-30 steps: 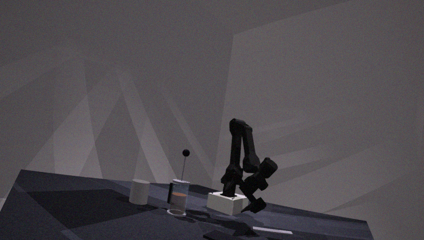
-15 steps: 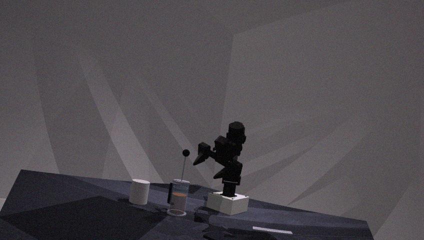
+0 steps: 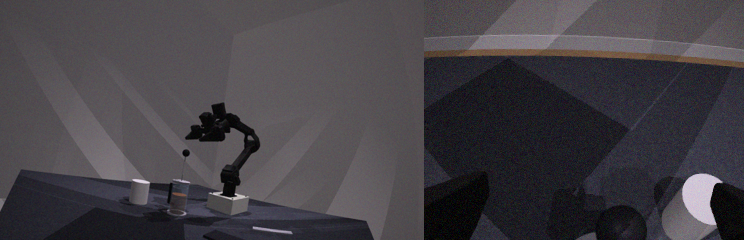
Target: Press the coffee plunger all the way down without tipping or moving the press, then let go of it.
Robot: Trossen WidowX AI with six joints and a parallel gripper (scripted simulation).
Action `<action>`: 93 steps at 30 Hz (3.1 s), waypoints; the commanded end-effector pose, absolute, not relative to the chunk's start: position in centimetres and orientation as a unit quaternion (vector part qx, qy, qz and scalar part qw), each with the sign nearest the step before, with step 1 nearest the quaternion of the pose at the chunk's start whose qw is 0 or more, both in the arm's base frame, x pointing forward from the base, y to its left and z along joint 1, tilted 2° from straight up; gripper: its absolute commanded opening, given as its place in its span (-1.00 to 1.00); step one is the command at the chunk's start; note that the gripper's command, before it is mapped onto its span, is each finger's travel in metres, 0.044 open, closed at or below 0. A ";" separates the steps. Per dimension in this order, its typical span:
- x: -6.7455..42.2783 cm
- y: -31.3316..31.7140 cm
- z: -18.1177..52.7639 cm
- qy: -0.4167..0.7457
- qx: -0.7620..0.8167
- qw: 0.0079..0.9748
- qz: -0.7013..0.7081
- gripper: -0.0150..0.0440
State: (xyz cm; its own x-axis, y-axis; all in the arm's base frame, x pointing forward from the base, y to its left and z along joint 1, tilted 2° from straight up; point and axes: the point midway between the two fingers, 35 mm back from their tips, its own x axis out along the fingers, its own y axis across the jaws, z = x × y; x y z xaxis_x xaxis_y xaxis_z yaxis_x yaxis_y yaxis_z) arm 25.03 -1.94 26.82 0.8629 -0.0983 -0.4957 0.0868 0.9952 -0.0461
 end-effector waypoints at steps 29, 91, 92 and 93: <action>24.0 -3.5 22.4 0.238 0.019 0.969 -0.069 1.00; 27.0 -3.9 17.8 0.237 0.019 0.969 -0.069 -0.08; 27.0 -3.9 17.6 0.237 0.019 0.969 -0.069 -0.08; 27.0 -3.9 17.5 0.237 0.018 0.969 -0.069 -0.08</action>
